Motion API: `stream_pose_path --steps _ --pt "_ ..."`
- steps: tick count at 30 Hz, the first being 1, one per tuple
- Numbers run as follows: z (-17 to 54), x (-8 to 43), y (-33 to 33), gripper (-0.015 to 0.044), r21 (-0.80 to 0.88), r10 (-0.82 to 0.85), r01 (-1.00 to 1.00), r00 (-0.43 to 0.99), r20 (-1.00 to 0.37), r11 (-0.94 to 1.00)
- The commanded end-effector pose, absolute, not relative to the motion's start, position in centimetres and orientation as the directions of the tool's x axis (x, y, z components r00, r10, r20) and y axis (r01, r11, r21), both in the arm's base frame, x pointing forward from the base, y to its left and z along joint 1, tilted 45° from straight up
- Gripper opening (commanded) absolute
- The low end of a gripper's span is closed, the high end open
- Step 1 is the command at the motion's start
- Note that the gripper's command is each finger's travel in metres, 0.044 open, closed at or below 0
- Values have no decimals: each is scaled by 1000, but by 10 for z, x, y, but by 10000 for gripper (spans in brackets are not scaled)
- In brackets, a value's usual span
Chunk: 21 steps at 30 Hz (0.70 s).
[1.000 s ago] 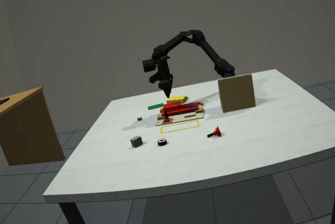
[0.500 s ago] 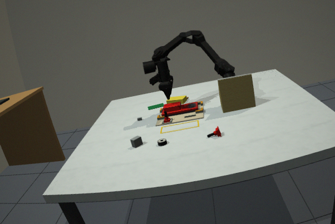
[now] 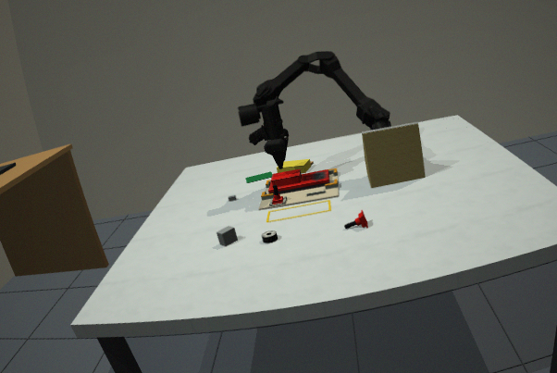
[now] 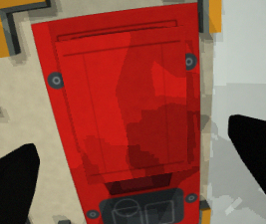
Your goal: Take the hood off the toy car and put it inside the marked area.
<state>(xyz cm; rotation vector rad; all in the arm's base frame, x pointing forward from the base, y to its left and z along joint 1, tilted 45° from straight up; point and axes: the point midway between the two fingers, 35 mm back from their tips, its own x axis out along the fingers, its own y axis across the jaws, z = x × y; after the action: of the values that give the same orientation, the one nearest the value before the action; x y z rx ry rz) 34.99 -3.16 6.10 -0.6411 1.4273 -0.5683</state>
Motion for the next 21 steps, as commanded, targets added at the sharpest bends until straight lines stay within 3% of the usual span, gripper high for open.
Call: stream_pose_path --steps 1,21 --pt "58 349 -35 440 -705 -702 -27 65 -709 709" --pt "48 349 -45 440 -705 -703 -27 65 -709 709"
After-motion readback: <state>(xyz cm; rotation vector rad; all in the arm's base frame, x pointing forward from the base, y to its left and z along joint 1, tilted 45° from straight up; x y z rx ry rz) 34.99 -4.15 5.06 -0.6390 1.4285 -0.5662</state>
